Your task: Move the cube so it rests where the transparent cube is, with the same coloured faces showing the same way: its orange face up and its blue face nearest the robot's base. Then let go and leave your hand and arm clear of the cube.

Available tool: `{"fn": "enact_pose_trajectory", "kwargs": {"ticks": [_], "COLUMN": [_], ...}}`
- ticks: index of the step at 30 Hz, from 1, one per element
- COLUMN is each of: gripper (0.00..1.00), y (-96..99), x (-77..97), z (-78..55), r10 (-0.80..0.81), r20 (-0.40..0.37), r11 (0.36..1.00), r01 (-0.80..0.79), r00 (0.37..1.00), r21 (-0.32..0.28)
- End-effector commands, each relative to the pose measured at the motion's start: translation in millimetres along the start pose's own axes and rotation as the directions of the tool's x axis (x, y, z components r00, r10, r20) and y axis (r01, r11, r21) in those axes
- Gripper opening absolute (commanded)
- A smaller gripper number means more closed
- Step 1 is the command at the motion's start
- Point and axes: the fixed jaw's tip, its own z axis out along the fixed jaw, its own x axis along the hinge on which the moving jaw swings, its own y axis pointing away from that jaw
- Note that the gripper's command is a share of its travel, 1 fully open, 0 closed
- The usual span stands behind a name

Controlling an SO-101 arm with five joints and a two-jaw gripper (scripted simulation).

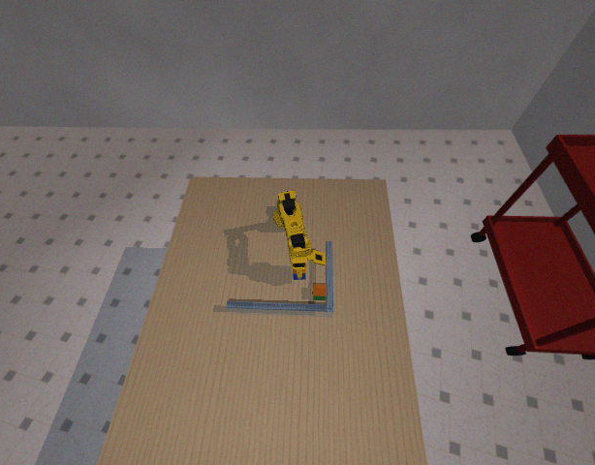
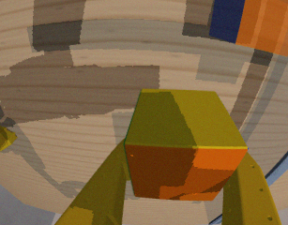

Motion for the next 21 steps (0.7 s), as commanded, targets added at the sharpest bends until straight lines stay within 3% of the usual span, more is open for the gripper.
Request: {"fn": "enact_pose_trajectory", "kwargs": {"ticks": [1,21], "gripper": [0.22,0.22], "y": [-6.2,-7.0], "x": [-0.7,-0.9], "z": [-13.2,-13.3], "r10": [-0.002,-0.024], "r20": [0.014,0.013], "r11": [0.997,0.997], "r01": [0.001,0.023], "r00": [1.0,1.0], "r21": [0.074,0.077]}}
